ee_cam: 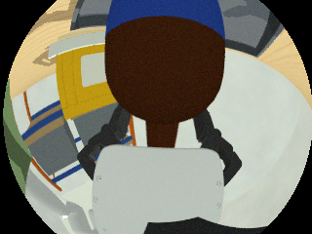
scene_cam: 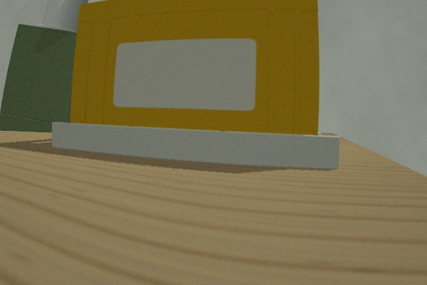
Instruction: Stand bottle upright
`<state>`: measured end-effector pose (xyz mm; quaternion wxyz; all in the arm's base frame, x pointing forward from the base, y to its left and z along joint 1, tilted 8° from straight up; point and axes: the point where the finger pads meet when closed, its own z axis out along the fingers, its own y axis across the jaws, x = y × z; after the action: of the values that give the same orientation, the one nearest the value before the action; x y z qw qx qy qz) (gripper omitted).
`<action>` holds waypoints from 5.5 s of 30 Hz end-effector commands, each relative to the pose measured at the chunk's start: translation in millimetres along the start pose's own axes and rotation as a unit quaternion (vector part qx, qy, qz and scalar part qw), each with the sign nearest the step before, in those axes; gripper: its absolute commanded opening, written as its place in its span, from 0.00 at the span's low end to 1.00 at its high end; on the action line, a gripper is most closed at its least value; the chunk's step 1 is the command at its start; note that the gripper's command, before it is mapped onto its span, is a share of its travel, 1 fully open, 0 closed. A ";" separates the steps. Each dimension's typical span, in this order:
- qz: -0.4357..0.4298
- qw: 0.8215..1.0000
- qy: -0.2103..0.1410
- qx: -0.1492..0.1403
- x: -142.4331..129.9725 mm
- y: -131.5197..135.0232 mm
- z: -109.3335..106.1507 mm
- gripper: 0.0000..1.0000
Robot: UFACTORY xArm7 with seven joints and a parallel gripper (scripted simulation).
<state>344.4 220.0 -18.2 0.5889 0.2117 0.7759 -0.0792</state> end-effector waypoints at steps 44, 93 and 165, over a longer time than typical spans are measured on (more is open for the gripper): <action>0.001 1.000 0.000 0.000 -0.6 0.8 -0.2 1.00; 0.001 1.000 0.000 0.000 -66.2 0.7 -24.1 1.00; 0.001 1.000 0.000 0.000 -94.6 0.6 -34.4 0.00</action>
<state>334.5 210.4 80.8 0.5888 0.2117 0.7760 -0.0793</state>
